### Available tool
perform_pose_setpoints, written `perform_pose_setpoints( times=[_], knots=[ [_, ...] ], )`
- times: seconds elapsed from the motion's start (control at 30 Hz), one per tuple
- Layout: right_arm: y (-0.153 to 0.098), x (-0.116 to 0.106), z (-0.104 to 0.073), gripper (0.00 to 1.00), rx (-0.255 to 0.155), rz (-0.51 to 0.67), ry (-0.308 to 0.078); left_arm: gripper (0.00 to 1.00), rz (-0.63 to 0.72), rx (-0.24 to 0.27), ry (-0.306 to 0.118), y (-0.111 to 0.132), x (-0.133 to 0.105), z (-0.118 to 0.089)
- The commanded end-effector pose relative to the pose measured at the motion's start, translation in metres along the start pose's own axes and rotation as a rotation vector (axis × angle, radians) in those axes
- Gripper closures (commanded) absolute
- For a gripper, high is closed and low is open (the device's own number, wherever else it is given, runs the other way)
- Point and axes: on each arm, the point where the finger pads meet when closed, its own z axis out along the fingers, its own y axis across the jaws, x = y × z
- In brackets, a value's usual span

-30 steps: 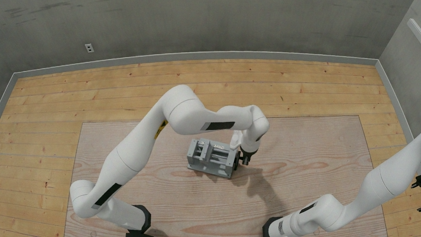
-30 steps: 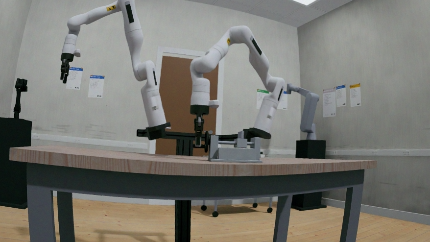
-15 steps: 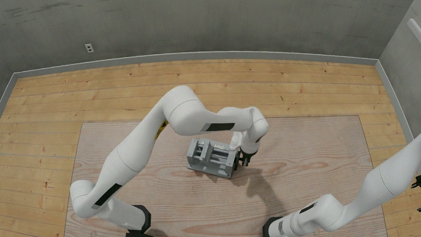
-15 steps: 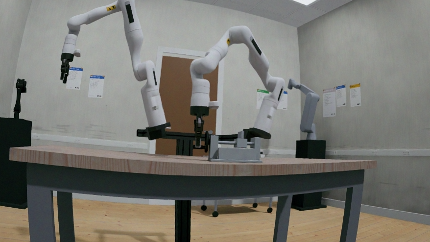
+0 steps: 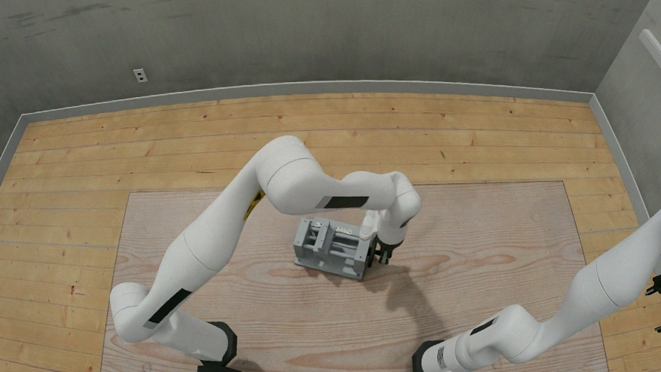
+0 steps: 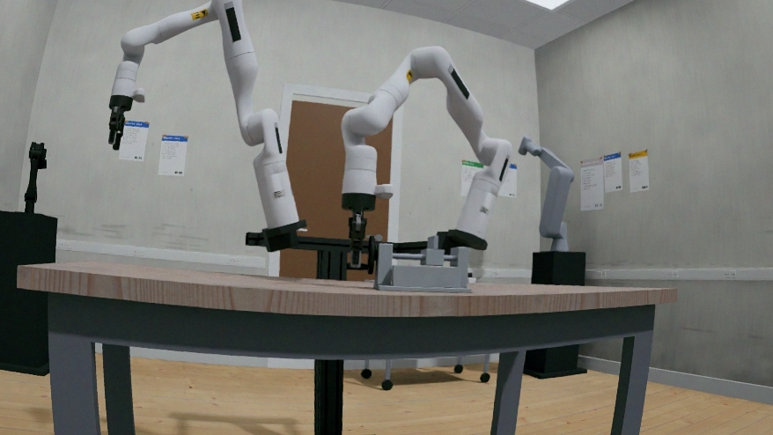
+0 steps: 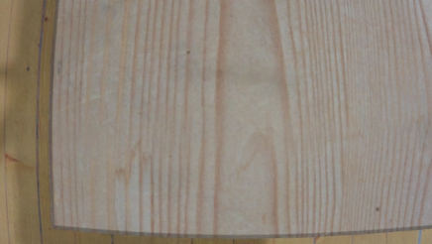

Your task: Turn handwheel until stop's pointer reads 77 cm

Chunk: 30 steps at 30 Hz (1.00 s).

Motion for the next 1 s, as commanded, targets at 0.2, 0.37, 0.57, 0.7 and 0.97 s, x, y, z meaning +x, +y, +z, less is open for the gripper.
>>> perform_pose_setpoints(
  times=[0.2,0.37,0.57,0.7,0.97],
  knots=[
    [-0.001,0.001,-0.001,0.002,0.004,-0.012,0.005,0.842,-0.007,0.003,0.001,-0.011,0.000,0.000],
    [-0.001,0.001,-0.001,0.002,0.004,-0.012,0.005,0.842,-0.006,0.003,0.002,-0.014,0.000,0.000],
    [-0.001,0.001,-0.001,0.002,0.004,-0.012,0.005,0.842,-0.006,0.004,0.002,-0.021,0.000,-0.001],
    [-0.001,0.001,-0.001,0.002,0.004,-0.012,0.005,0.842,-0.006,0.004,0.002,-0.025,0.000,-0.003],
    [-0.001,0.001,-0.001,0.002,0.004,-0.012,0.005,0.842,-0.006,0.004,0.002,-0.032,0.000,-0.007]
  ],
)
